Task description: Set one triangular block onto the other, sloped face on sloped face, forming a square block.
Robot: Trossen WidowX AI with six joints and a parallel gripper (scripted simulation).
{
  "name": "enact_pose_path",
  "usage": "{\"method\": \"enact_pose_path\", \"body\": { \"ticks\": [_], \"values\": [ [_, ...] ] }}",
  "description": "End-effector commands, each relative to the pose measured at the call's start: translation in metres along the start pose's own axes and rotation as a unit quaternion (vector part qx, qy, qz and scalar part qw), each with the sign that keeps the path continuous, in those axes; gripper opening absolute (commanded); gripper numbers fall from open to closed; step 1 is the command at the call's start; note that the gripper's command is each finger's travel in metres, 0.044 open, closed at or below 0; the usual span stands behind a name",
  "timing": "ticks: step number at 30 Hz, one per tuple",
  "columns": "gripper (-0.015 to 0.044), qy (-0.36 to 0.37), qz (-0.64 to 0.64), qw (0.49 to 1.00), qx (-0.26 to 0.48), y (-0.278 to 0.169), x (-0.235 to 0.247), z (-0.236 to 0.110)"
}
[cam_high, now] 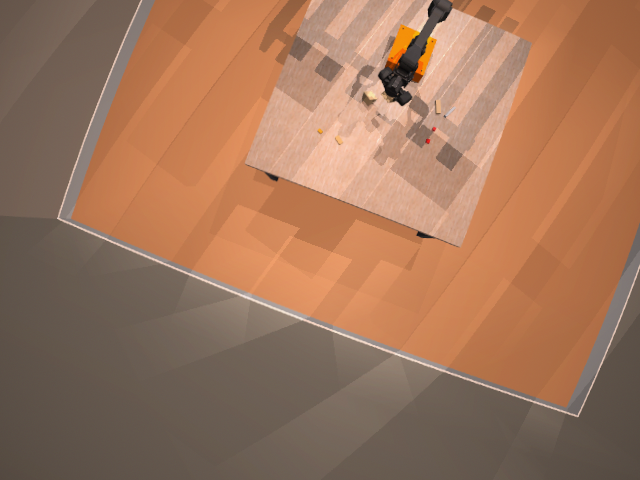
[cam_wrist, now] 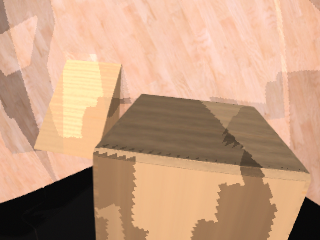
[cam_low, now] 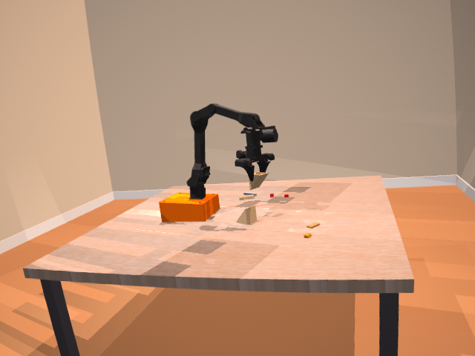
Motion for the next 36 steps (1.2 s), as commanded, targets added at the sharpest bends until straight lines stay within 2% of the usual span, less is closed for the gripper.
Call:
{"method": "enact_pose_path", "body": {
  "ticks": [1, 22, 29, 36],
  "values": [
    [0.0, 0.0, -0.001, 1.0, -0.005, 0.007, 0.02, -0.002],
    [0.0, 0.0, 0.0, 1.0, -0.005, 0.048, 0.104, -0.007],
    [0.0, 0.0, 0.0, 1.0, -0.005, 0.044, 0.102, -0.007],
    [0.0, 0.0, 0.0, 1.0, -0.004, 0.031, 0.102, 0.02]
  ]
}}
Point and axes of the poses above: the point midway between the two fingers, 35 mm back from their tips, its own z axis out along the fingers, its own x axis across the jaws, y = z × x, the point moved 10 cm from there along -z, back along the fingers, and after that the axes turned 1 degree about z, right-handed, at the moved point
